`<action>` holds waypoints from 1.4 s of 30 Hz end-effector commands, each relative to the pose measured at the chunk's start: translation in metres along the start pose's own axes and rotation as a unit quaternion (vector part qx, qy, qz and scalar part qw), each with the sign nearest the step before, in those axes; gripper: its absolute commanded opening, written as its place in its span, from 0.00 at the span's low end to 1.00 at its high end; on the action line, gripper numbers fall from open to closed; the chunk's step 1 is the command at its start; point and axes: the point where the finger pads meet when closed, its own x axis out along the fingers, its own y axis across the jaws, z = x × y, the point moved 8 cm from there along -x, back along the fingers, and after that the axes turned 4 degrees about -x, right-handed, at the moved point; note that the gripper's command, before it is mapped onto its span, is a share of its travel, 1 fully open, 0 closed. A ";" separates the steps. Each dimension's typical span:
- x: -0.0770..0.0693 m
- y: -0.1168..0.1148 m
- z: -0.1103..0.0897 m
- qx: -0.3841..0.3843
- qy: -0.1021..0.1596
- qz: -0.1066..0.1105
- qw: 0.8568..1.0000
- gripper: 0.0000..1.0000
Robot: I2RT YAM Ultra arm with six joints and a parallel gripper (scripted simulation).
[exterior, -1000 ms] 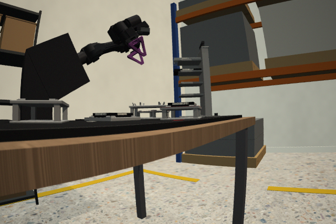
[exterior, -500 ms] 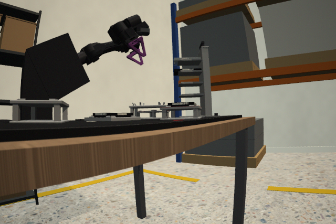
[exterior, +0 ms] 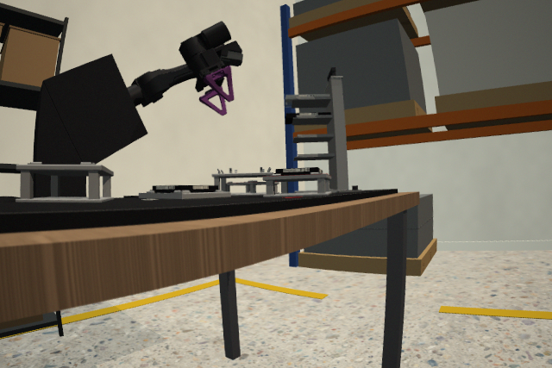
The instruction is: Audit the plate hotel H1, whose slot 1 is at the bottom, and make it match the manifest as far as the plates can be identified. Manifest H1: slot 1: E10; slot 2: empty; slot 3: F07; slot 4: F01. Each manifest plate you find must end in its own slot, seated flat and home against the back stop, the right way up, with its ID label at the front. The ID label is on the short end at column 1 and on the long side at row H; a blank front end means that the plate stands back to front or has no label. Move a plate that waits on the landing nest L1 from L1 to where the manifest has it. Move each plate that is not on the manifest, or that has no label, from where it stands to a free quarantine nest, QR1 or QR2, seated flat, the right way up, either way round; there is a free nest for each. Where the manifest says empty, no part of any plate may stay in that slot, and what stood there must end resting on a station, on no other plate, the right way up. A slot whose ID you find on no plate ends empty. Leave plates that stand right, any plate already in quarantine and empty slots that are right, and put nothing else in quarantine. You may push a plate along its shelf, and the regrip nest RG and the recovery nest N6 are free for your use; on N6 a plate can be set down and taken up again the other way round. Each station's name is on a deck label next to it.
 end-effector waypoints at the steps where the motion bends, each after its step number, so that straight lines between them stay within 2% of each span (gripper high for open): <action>1: 0.027 -0.022 -0.060 -0.117 0.061 0.047 0.990 1.00; 7: 0.036 -0.030 -0.077 -0.142 0.078 0.058 0.985 1.00; 9: 0.036 -0.030 -0.077 -0.142 0.078 0.058 0.985 1.00; 10: 0.042 -0.034 -0.086 -0.157 0.087 0.064 0.982 1.00; 22: 0.068 -0.054 -0.130 -0.227 0.130 0.097 0.960 1.00; 26: 0.069 -0.054 -0.128 -0.242 0.139 0.104 0.955 1.00; 27: 0.070 -0.055 -0.125 -0.265 0.152 0.114 0.945 1.00; 33: 0.072 -0.054 -0.120 -0.319 0.176 0.133 0.922 1.00; 39: 0.074 -0.054 -0.115 -0.376 0.201 0.155 0.891 1.00; 42: 0.075 -0.054 -0.115 -0.381 0.203 0.158 0.888 1.00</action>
